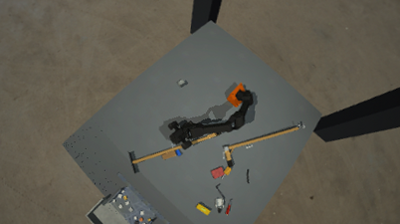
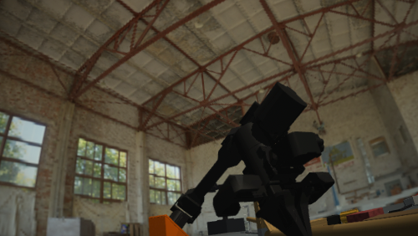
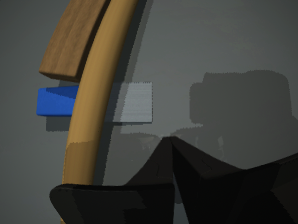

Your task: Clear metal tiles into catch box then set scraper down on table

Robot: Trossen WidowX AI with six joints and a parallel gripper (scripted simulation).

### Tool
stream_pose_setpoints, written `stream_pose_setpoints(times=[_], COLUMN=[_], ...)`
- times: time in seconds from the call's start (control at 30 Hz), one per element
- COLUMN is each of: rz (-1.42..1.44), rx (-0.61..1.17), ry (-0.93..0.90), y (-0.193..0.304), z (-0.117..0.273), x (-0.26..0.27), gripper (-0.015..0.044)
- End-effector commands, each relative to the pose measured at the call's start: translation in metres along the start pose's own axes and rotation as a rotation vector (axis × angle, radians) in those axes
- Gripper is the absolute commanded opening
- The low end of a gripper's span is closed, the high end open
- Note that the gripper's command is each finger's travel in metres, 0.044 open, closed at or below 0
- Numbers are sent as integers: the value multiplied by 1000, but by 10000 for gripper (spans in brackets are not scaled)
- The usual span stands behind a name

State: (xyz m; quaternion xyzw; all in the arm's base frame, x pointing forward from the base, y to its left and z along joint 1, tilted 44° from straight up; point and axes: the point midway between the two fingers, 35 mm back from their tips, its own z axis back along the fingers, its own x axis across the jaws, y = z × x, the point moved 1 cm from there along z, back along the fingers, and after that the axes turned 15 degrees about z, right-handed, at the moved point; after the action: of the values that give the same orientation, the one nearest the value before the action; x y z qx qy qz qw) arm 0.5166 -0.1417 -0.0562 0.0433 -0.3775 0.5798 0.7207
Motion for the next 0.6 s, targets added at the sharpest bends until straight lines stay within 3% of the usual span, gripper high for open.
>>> stream_pose_setpoints(times=[0.0, 0.57], rz=[-1, 0], rx=[-2, -2], ry=[-4, -4], y=[-3, -11], z=[0, -3], x=[3, 17], gripper=[0, 0])
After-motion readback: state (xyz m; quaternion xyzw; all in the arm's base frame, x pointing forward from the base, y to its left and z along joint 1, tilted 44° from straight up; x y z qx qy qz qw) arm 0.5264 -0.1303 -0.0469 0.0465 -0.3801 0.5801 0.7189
